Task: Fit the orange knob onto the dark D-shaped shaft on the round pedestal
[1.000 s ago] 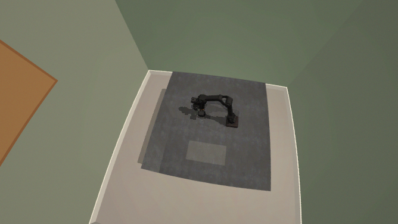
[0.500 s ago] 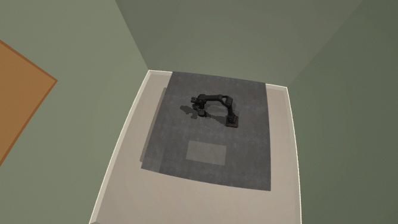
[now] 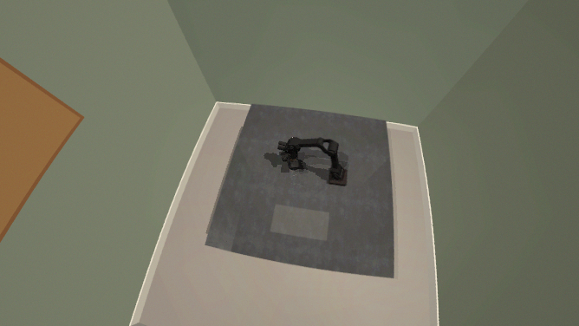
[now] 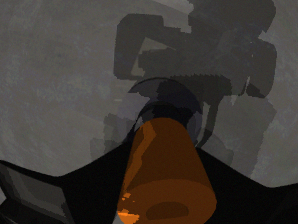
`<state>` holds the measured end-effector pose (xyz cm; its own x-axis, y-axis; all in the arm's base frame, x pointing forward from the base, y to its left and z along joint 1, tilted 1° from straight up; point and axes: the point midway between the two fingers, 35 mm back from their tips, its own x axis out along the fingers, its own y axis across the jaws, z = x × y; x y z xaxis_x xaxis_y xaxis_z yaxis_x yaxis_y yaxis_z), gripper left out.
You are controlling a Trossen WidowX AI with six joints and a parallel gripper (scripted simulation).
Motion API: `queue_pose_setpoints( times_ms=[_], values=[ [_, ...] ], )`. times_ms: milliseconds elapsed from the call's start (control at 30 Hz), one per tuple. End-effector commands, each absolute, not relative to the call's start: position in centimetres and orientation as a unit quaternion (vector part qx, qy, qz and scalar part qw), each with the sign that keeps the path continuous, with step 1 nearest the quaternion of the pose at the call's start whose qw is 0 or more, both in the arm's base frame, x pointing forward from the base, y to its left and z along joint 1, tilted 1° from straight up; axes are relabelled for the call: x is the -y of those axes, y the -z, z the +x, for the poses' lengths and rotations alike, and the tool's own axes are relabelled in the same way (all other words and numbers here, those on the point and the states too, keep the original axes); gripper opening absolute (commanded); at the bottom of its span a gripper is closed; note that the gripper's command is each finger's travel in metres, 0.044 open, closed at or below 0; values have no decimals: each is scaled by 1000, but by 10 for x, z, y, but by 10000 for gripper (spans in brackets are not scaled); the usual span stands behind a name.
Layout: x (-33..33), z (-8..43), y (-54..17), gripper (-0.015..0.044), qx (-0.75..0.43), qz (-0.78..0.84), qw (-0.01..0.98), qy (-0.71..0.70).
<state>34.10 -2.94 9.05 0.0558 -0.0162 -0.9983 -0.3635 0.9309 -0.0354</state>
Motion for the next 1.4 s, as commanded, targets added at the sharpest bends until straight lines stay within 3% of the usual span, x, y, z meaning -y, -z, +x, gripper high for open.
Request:
queue_pose_setpoints(
  times_ms=[0, 1367],
  values=[
    [30, 341, -89, 0, -676, -142, 712, -124],
    [30, 342, -90, 0, -659, -216, 694, -194]
  ],
)
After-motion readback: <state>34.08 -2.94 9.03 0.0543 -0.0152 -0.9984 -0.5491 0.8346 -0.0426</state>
